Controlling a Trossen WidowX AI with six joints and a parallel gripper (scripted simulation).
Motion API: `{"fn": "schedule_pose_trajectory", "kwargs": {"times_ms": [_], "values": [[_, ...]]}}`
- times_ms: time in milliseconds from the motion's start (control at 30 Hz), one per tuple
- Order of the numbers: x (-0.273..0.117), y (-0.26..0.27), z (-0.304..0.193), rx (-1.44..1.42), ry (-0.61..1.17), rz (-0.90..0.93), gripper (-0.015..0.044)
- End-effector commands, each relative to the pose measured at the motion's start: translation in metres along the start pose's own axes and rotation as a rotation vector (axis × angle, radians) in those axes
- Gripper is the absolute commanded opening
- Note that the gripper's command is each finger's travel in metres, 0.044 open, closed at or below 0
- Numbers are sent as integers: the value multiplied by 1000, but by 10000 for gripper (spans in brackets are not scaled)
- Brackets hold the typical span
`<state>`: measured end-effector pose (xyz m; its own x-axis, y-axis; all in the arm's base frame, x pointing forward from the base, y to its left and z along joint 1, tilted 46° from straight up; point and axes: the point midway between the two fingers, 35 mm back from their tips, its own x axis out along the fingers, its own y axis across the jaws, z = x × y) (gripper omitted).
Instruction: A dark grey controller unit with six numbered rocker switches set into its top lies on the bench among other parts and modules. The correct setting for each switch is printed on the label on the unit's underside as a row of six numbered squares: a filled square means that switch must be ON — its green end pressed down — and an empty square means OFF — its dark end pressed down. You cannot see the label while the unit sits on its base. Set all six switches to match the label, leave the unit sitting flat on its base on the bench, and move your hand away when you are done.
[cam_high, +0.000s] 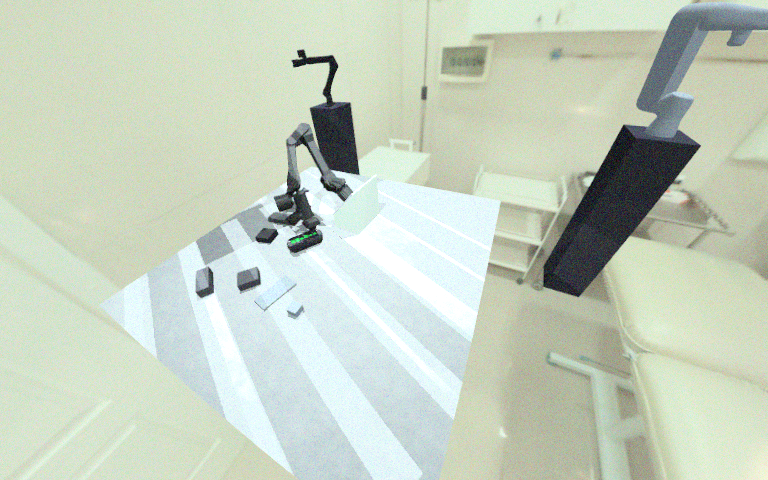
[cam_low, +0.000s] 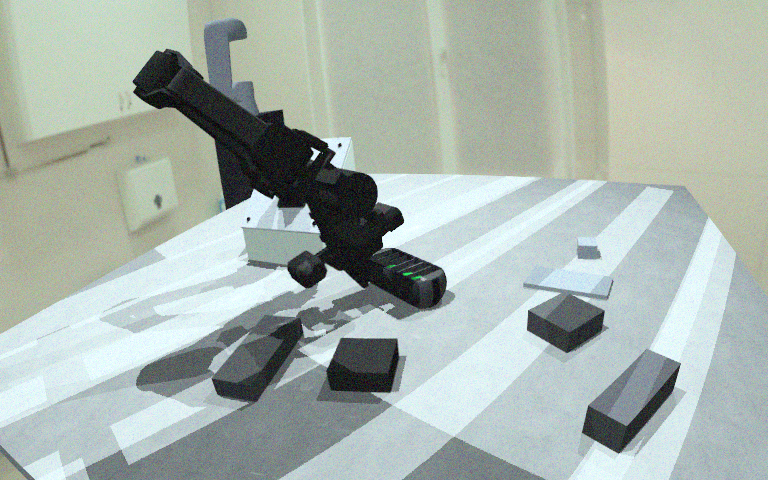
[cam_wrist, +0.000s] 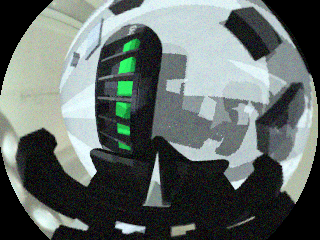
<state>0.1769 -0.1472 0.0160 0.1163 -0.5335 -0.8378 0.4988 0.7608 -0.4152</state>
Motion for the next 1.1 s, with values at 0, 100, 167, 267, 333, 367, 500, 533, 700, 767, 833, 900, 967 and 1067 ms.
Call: {"fn": "schedule_pose_trajectory", "kwargs": {"times_ms": [0,100,167,267,333,367,500,533,700,767,833,900,967,1067], "values": [[2,8,0,1,1,16,0],[3,11,1,1,1,16,0],[4,13,2,1,1,16,0],[5,16,2,1,1,16,0],[5,18,3,1,1,16,0],[5,19,4,1,1,17,0],[6,22,5,1,1,17,0],[7,23,5,1,1,17,0],[8,27,7,1,1,17,0],[8,28,8,1,1,17,0],[9,30,9,1,1,17,0],[9,32,9,1,1,17,0],[10,34,10,1,1,17,0],[10,36,11,1,1,17,0]]}}
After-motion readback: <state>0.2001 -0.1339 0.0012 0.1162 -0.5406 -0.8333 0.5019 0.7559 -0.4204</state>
